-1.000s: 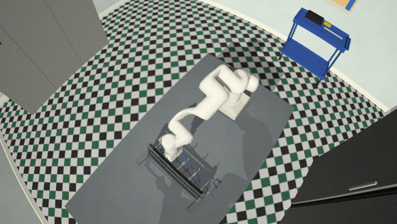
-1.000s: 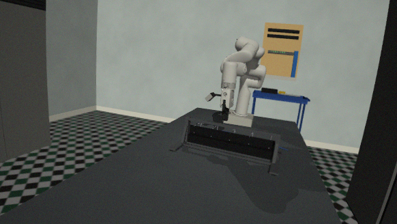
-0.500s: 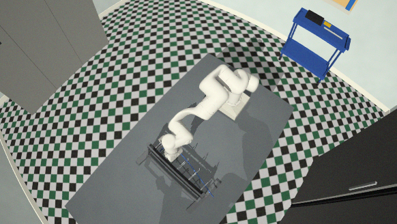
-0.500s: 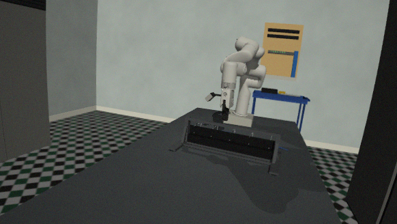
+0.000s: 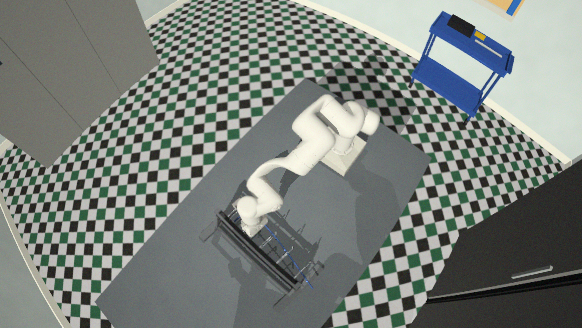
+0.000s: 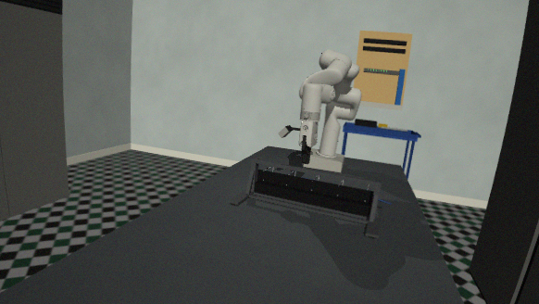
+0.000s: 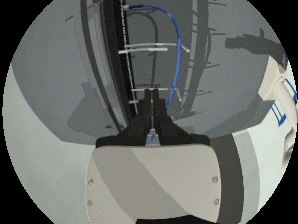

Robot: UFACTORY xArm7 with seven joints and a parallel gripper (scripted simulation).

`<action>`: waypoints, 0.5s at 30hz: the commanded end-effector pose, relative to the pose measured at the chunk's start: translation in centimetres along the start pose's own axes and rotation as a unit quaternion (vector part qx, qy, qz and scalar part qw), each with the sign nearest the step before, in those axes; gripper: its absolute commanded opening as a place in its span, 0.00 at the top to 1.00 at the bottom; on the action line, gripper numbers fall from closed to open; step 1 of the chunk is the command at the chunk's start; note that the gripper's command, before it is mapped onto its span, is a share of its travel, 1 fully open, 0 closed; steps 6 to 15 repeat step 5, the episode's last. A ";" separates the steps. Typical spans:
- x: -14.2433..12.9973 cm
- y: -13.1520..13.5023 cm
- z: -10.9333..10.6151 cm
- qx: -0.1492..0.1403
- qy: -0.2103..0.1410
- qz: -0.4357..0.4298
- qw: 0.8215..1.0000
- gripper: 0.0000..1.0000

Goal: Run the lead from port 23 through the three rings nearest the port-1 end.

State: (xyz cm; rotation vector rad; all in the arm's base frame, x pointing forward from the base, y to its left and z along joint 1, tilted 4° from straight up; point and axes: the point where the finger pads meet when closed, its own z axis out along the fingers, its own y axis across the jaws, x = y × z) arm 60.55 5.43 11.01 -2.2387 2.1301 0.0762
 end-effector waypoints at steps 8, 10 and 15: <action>0.0 -0.1 -0.3 0.003 0.000 0.000 1.000 1.00; 0.0 -0.1 -0.3 0.003 0.000 0.000 1.000 1.00; 0.0 -0.1 -0.3 0.003 0.000 0.000 1.000 1.00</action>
